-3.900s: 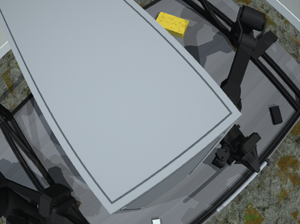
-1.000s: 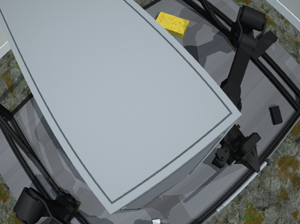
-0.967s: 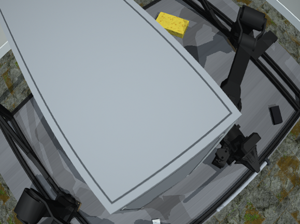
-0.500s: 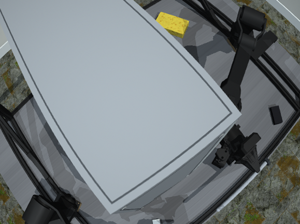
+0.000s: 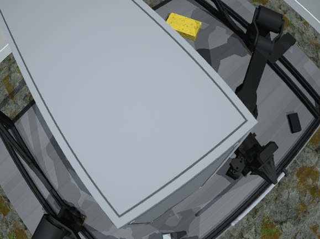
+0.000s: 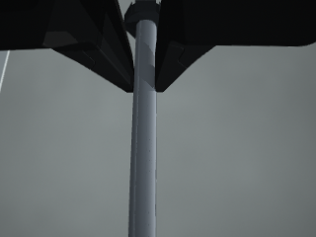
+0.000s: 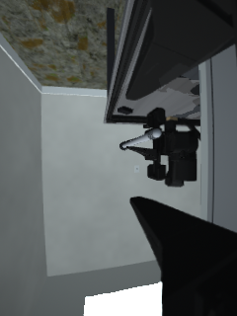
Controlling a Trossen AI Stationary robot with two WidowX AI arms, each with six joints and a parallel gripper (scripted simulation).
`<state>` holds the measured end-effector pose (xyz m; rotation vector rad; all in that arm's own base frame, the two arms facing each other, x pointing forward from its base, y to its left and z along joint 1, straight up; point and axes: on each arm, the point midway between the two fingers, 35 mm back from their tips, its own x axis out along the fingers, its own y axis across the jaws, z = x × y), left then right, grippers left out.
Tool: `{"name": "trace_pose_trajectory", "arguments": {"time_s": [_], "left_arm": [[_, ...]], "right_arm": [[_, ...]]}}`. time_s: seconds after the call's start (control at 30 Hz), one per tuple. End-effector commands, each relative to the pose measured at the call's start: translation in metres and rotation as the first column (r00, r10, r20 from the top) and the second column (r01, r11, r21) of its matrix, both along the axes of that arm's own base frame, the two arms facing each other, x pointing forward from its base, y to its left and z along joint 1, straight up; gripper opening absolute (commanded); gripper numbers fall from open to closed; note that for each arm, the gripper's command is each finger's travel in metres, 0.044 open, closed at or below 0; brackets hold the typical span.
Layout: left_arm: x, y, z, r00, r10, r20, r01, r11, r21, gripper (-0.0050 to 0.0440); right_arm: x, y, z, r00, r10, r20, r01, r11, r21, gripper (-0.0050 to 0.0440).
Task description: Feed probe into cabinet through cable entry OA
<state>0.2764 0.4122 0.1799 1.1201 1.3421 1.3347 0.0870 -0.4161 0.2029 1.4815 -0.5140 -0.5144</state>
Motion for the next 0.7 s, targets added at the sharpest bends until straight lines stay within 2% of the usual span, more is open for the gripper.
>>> {"name": "trace_pose_trajectory", "arguments": {"time_s": [0.0, 0.67], "left_arm": [[0.0, 0.0, 0.001, 1.0, 0.003, 0.003, -0.003, 1.0, 0.003, 0.0], [0.0, 0.0, 0.001, 1.0, 0.003, 0.003, -0.003, 1.0, 0.003, 0.0]], "right_arm": [[0.003, 0.004, -0.011, 1.0, 0.028, 0.009, -0.028, 0.999, 0.019, 0.044], [0.019, 0.022, -0.022, 0.991, 0.135, 0.013, -0.136, 0.99, 0.023, 0.044]]}}
